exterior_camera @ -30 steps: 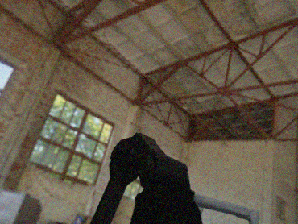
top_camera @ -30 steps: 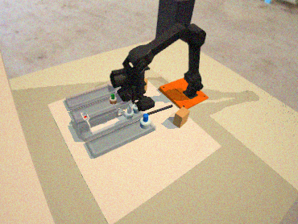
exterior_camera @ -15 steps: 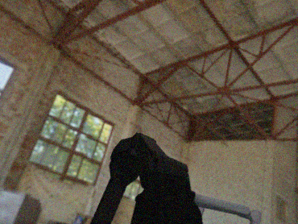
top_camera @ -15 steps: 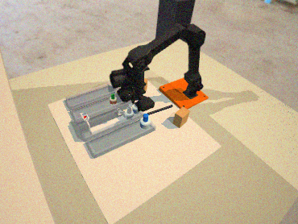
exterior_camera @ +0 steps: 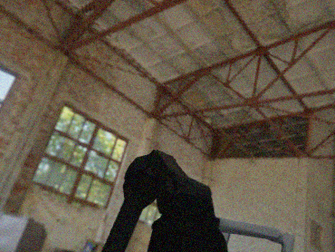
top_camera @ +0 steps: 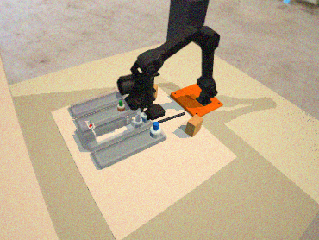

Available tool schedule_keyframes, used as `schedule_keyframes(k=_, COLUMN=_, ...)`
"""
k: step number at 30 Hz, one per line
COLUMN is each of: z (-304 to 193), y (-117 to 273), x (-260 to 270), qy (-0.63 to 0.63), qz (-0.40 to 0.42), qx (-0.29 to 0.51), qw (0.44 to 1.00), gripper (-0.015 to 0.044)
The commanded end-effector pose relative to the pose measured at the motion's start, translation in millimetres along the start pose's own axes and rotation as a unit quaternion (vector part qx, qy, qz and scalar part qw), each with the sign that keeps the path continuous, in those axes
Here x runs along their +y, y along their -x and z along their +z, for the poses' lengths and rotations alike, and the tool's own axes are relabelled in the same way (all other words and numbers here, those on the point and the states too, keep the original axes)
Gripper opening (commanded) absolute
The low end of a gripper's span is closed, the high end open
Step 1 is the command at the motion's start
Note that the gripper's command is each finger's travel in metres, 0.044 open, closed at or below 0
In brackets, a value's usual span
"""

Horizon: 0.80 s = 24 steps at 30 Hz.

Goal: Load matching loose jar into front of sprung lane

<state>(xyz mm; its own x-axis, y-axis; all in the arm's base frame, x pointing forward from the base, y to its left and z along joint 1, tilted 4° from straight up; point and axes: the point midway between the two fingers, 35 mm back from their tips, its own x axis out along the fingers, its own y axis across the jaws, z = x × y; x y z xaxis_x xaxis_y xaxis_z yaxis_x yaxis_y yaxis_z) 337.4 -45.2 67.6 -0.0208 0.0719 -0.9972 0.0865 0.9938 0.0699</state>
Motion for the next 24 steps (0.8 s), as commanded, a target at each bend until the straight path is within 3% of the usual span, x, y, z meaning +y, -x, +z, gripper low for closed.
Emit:
schedule_keyframes(k=1, z=5.0, y=-0.1, x=-0.7, qy=-0.002, qz=-0.002, qx=-0.011, qw=1.000, gripper=0.0000)
schedule_keyframes(k=24, z=4.5, y=-7.9, x=-0.8, qy=-0.002, qz=-0.002, qx=-0.011, qw=1.000, gripper=0.0000)
